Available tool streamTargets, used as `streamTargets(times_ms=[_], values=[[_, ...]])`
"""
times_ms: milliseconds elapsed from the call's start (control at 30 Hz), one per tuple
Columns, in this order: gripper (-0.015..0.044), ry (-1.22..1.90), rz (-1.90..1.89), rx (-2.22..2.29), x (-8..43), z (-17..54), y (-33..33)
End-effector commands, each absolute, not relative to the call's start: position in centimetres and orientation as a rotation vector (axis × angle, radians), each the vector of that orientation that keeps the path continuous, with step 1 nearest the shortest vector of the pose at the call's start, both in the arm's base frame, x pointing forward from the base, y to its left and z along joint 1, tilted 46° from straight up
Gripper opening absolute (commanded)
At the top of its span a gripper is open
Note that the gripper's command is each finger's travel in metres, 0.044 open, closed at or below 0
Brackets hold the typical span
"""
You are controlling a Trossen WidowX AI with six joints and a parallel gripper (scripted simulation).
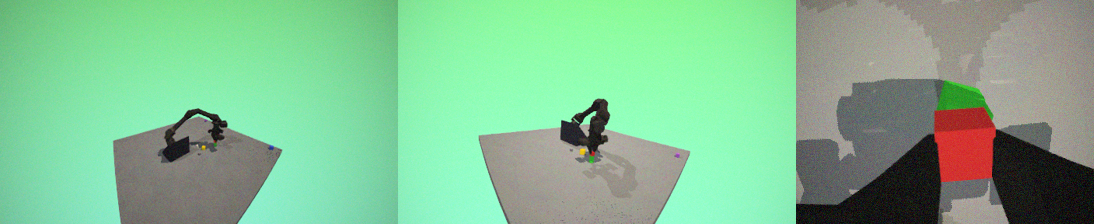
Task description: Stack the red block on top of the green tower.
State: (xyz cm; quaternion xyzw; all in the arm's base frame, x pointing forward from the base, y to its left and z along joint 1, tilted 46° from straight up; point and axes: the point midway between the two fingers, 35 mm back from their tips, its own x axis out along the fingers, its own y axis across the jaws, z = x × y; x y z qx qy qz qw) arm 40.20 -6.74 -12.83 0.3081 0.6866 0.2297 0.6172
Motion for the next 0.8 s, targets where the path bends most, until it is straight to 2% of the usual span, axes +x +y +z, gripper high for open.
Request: streamTargets(times_ms=[0,400,767], values=[[0.0131,1.580,0.529,0.709,40.20,-12.89,-6.72],[0.0440,1.580,0.529,0.709,40.20,-12.89,-6.72],[0.0440,1.580,0.529,0.709,40.20,-12.89,-6.72]])
